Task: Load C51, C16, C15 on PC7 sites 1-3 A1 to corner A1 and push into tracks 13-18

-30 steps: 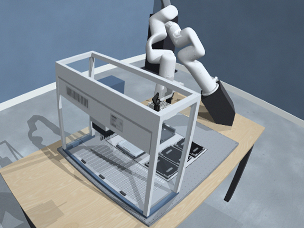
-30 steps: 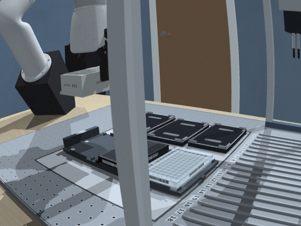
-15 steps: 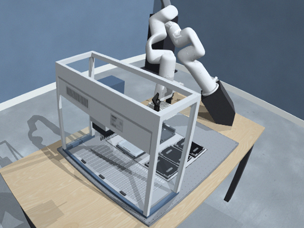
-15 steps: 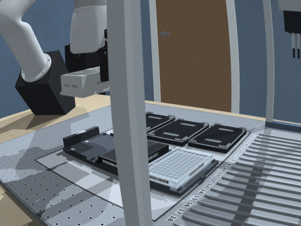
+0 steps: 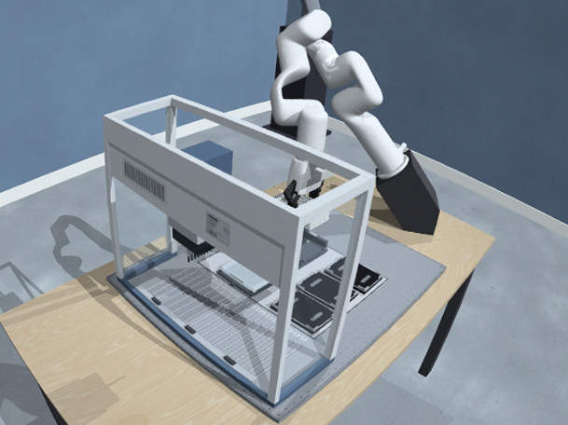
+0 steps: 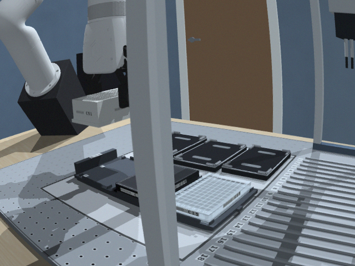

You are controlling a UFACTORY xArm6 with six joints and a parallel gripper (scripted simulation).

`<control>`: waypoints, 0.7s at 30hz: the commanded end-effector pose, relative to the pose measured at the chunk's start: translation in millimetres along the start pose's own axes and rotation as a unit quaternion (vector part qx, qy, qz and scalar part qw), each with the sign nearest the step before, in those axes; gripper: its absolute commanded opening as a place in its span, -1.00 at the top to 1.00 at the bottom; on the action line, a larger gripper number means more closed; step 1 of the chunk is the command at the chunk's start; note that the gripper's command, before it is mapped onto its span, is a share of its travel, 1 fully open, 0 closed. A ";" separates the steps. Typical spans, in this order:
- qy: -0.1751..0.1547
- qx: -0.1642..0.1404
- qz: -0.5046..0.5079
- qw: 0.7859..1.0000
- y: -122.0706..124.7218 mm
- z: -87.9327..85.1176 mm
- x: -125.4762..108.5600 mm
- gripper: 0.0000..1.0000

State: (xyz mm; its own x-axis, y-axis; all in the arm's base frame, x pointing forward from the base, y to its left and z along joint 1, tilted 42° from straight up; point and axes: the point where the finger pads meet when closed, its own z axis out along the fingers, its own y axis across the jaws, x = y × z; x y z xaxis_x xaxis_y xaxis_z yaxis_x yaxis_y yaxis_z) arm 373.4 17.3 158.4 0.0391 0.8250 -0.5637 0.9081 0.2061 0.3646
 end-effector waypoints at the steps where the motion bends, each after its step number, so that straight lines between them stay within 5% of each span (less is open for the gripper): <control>1: 0.000 -0.001 0.000 1.000 1.1 6.4 0.1 1.00; 21: 0.000 -0.001 0.000 1.000 1.1 36.4 0.1 1.00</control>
State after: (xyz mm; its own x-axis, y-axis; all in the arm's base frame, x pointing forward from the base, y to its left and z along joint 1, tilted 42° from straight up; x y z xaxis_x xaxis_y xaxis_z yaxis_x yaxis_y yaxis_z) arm 386.4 0.8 135.1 0.0390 0.8250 -0.5637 0.9082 0.2060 0.3642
